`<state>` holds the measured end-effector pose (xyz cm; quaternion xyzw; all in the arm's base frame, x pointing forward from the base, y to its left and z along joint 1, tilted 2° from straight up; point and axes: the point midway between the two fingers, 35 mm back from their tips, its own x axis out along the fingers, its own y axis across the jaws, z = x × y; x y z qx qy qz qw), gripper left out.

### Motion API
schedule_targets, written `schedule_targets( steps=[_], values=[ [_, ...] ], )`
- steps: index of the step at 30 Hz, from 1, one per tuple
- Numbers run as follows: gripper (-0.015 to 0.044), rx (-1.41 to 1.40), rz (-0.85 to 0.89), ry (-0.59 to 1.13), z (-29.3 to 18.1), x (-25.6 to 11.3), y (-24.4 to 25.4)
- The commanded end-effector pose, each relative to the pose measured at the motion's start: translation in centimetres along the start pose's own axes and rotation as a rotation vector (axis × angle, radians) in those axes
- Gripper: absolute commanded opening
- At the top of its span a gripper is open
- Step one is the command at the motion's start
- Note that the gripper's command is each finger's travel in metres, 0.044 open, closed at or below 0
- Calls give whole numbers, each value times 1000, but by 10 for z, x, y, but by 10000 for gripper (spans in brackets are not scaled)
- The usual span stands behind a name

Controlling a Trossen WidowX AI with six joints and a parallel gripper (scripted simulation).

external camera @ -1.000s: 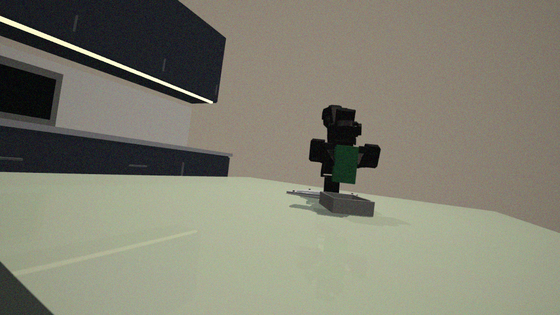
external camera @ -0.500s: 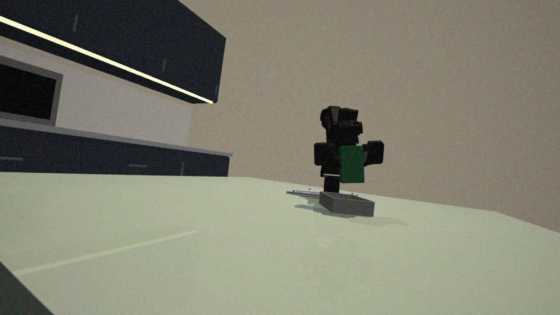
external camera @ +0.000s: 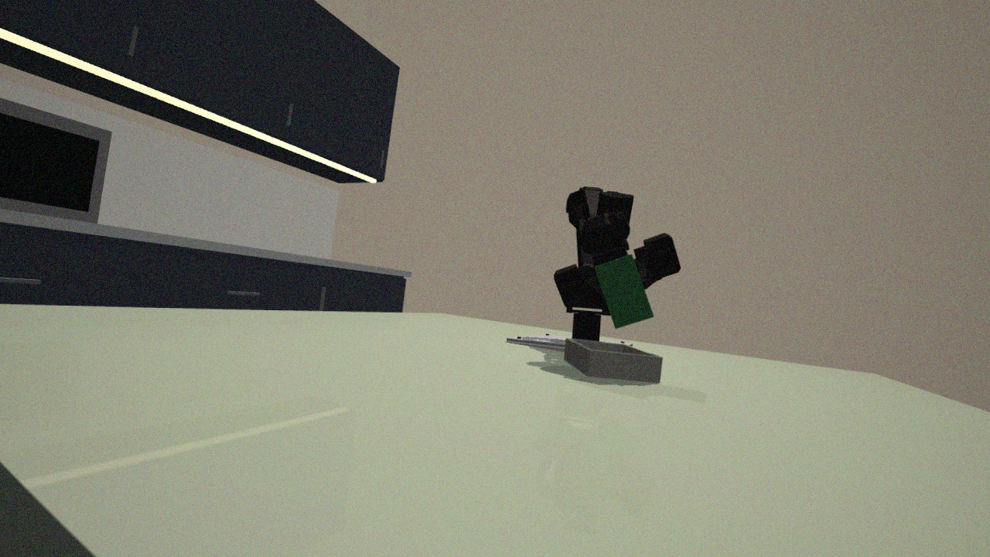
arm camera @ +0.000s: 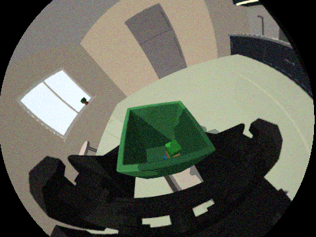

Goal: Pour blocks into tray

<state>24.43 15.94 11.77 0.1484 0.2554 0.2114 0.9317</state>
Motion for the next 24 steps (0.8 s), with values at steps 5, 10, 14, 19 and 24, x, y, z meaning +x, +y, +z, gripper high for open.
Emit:
schedule_targets(
  steps=[5, 10, 14, 19, 24],
  values=[
    [0, 166, 6, -1, 0, 1, 1],
    [0, 275, 6, -1, 0, 1, 1],
    [0, 362, 6, -1, 0, 1, 1],
    [0, 472, 6, 0, 0, 2, 1],
    [0, 581, 6, 0, 0, 2, 1]
  ],
)
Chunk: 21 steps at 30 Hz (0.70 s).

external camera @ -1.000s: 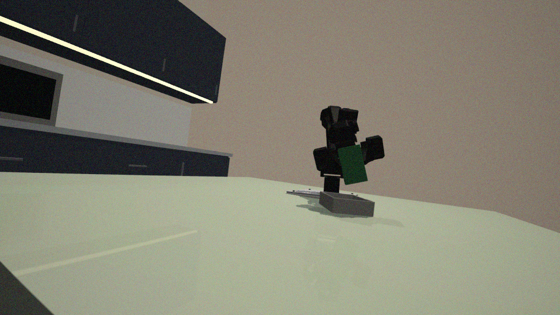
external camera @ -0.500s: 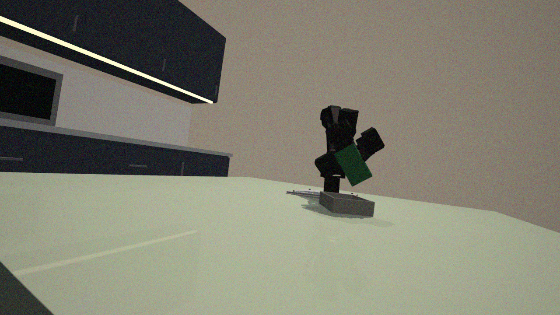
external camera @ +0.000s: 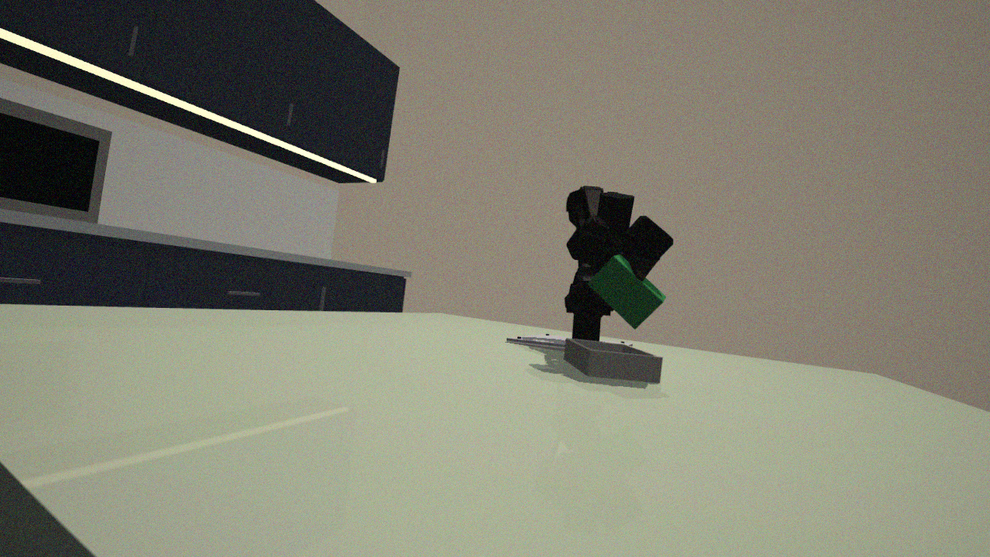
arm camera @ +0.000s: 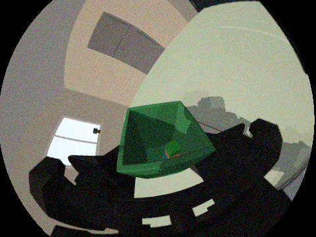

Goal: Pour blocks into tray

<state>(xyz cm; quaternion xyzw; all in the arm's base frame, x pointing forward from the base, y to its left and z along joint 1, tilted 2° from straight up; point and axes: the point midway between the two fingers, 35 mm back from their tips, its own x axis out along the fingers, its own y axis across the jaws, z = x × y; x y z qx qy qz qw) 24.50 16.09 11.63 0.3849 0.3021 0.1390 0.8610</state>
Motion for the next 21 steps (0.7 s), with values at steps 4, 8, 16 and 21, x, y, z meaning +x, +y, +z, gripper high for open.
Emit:
schedule_targets(
  steps=[4, 8, 16, 21],
  values=[
    [0, 144, 4, -1, 0, 1, 1],
    [0, 231, 4, 0, 0, 1, 1],
    [0, 406, 4, 0, 0, 1, 1],
    [0, 515, 5, 0, -1, 2, 1]
  ],
)
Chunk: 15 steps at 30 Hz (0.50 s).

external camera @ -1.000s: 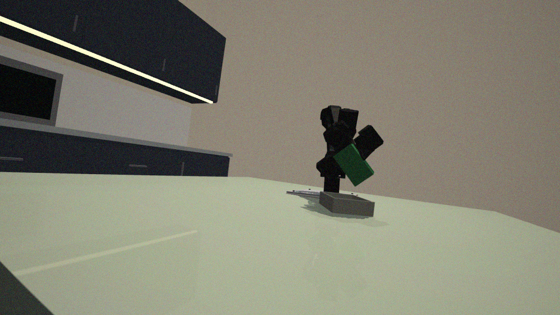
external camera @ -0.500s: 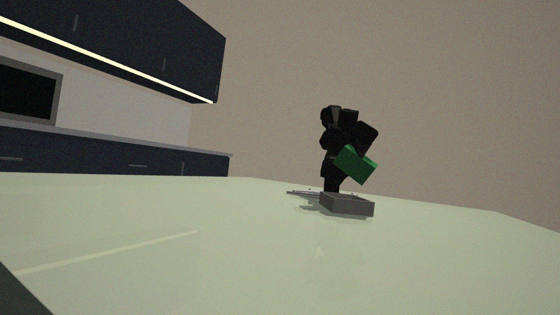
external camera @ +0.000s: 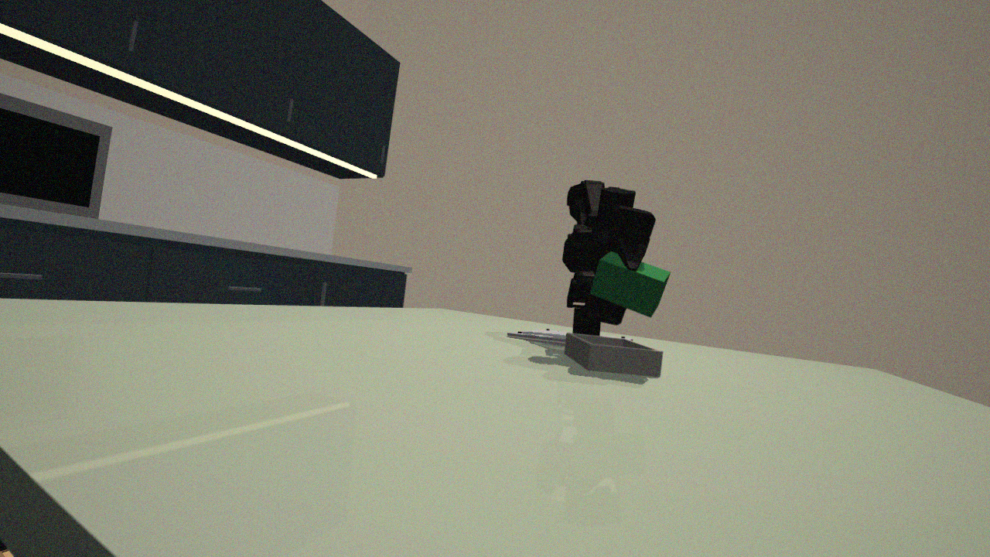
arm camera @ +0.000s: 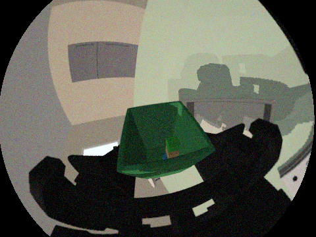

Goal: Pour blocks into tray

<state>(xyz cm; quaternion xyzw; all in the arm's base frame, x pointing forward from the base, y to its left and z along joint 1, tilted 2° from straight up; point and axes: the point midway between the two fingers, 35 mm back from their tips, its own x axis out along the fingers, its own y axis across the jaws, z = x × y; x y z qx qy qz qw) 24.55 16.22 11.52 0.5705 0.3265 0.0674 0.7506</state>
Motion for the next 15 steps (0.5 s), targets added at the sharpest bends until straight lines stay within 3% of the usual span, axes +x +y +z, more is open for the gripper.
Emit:
schedule_targets(
  steps=[1, 15],
  values=[
    [0, 78, 4, -1, 0, 0, 1],
    [0, 384, 4, 0, 0, 1, 1]
  ],
)
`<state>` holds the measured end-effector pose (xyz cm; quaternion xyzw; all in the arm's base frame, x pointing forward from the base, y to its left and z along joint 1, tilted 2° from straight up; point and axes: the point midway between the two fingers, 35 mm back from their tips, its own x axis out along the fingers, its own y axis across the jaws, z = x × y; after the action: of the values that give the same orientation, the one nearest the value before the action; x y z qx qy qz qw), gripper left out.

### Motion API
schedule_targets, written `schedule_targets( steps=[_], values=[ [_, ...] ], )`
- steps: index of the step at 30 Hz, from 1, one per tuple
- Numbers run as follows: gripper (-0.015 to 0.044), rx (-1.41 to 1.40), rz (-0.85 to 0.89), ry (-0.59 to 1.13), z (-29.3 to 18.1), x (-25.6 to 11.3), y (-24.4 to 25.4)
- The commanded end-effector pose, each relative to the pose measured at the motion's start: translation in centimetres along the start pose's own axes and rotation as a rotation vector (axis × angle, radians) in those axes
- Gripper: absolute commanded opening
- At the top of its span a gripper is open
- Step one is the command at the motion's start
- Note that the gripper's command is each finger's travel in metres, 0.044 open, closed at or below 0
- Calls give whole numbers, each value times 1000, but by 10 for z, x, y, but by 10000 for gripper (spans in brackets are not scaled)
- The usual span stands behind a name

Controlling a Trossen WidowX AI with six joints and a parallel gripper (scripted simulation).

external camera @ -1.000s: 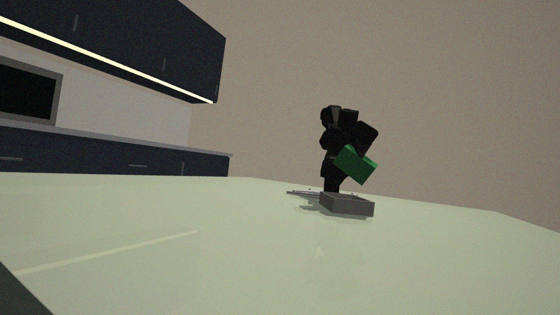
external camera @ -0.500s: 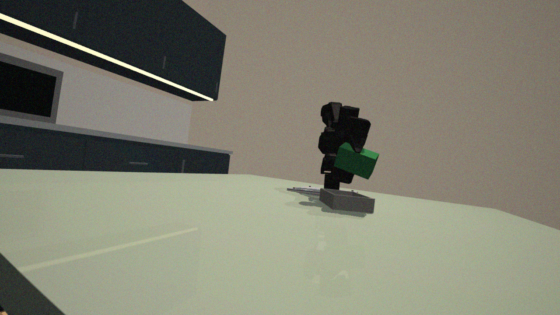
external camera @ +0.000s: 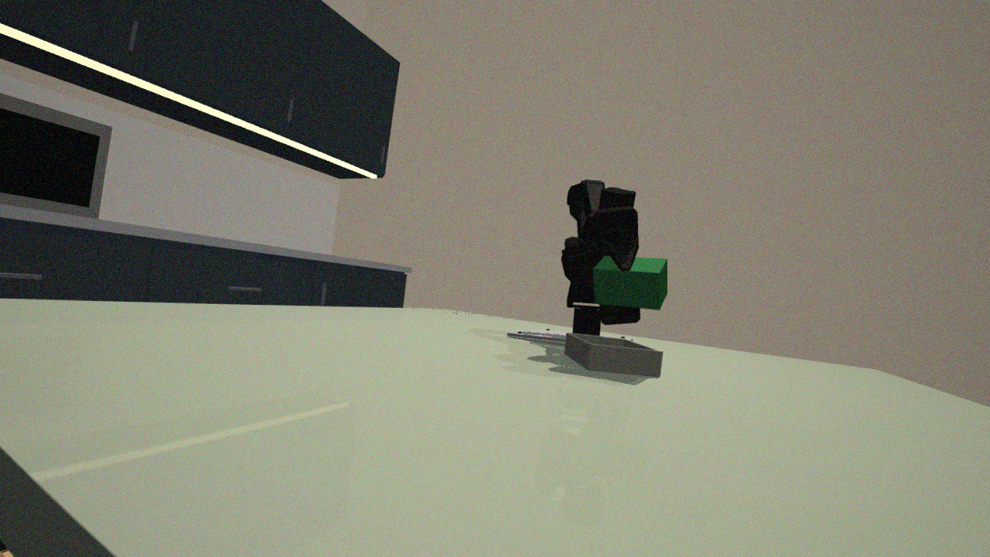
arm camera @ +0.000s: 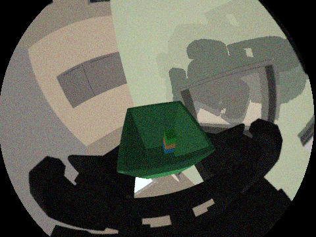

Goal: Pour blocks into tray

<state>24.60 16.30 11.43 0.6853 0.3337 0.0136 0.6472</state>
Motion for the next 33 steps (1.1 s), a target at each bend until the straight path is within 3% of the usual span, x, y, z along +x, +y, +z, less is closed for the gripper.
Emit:
schedule_targets(
  steps=[1, 33],
  values=[
    [0, 78, 5, -1, 0, 0, 1],
    [0, 778, 5, 1, -1, 3, 0]
  ],
)
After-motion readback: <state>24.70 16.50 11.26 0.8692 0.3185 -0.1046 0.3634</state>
